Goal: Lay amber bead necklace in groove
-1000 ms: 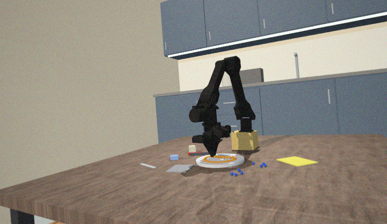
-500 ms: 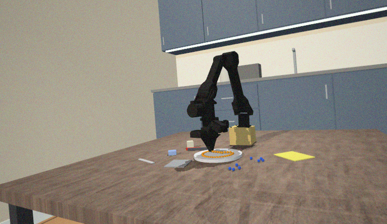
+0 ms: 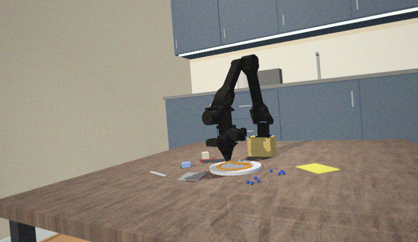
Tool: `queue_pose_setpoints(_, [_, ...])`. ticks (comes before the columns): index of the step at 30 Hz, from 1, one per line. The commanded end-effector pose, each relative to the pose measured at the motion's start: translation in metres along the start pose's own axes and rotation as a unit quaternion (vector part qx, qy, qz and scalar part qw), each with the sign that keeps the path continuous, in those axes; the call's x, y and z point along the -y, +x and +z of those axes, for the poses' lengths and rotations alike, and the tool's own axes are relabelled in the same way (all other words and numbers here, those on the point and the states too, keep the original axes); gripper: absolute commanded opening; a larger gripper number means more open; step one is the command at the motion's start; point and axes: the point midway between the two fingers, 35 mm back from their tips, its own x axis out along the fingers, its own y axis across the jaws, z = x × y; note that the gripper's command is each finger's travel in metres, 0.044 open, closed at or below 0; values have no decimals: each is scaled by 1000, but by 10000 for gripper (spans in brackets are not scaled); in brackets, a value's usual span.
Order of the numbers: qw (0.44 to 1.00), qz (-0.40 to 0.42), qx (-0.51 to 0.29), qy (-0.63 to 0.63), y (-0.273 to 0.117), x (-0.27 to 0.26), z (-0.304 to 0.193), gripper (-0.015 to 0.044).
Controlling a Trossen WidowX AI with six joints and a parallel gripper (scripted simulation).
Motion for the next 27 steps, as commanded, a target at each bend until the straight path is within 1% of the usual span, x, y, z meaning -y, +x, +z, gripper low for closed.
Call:
queue_pose_setpoints(1, [1000,-1,-2,-2,0,-3,-2,0])
queue_pose_setpoints(14, [1000,-1,-2,-2,8,-3,-2,0])
queue_pose_setpoints(27, [1000,-5,0,-1,5,-1,-1,341])
